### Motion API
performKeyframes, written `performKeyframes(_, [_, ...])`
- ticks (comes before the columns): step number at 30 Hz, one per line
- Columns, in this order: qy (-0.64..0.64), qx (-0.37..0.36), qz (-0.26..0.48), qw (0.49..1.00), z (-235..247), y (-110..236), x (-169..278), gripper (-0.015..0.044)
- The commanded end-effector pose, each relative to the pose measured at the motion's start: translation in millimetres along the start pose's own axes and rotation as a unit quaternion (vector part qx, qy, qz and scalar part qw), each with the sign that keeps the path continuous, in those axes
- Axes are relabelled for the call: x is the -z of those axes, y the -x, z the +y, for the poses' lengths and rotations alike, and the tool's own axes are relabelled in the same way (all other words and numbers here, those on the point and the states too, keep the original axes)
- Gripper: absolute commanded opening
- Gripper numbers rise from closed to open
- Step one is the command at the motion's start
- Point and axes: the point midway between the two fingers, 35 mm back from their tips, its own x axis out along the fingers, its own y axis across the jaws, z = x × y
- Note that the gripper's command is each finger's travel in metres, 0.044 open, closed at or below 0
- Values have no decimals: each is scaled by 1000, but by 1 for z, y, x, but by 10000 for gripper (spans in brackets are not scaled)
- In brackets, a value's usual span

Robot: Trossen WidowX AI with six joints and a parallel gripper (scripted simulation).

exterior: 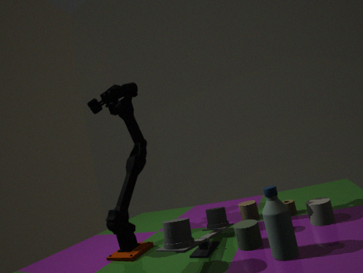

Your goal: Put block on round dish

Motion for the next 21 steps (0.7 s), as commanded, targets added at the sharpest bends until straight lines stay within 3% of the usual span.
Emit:
performKeyframes(1, [2, 0, 1, 1000, 0, 0, 0, 426])
performKeyframes(21, [188, 88, 188, 960, -90, -5, 58, 440])
